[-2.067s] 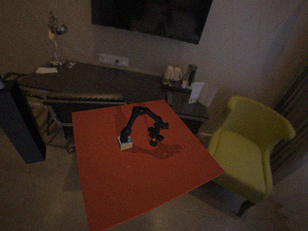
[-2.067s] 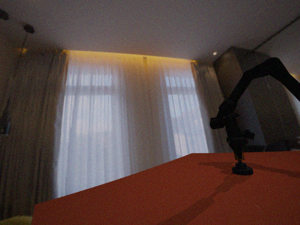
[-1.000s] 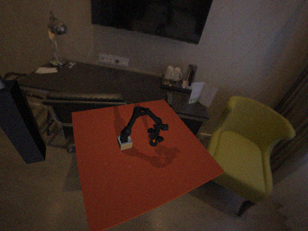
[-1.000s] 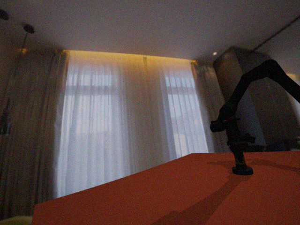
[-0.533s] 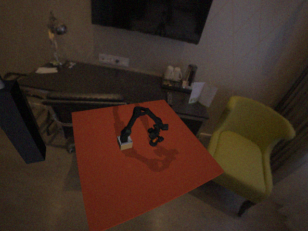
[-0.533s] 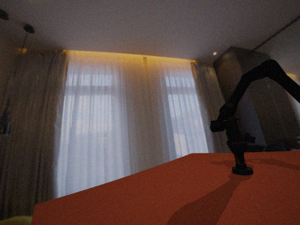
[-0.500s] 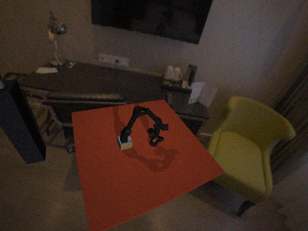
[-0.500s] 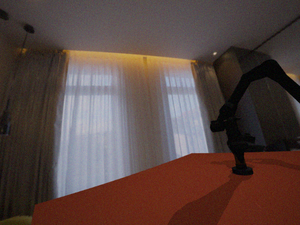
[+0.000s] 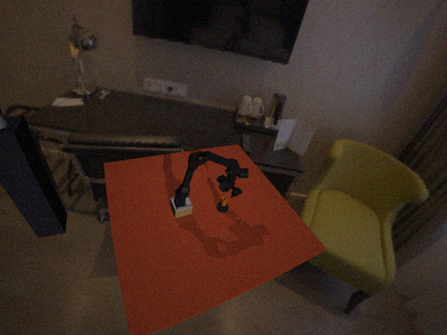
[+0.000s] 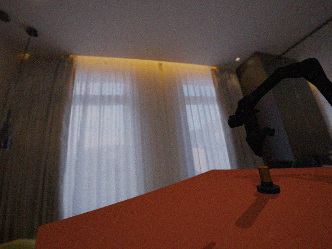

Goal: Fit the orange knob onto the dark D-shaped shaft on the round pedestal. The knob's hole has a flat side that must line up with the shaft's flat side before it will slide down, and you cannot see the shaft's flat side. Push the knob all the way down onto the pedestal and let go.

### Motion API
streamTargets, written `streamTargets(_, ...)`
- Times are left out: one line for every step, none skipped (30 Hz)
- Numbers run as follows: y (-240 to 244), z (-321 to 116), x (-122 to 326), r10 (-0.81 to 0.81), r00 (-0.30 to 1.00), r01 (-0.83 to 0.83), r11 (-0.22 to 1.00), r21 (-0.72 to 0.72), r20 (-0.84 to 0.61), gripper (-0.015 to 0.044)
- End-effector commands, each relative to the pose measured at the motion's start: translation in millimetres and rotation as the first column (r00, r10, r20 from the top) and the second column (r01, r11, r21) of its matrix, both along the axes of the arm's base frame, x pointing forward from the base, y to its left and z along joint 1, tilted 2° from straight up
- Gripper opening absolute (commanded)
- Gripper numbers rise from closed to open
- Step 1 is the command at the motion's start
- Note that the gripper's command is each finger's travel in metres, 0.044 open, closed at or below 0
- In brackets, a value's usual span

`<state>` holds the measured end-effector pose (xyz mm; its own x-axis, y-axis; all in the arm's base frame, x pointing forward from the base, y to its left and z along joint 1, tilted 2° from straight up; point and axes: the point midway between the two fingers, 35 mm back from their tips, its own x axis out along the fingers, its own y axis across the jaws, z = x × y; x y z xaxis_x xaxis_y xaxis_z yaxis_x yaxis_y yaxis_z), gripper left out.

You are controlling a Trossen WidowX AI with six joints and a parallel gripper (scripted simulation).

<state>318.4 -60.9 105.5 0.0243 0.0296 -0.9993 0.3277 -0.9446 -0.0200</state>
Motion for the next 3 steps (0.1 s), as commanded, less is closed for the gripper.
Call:
streamTargets(-0.1,-2.1,-0.3,0.004,1.0,-0.004,1.0,0.003,-0.014,0.044)
streamTargets(-0.1,-2.1,-0.3,0.004,1.0,-0.004,1.0,0.003,-0.014,0.044)
streamTargets(-0.1,-2.1,-0.3,0.004,1.0,-0.004,1.0,0.003,-0.014,0.044)
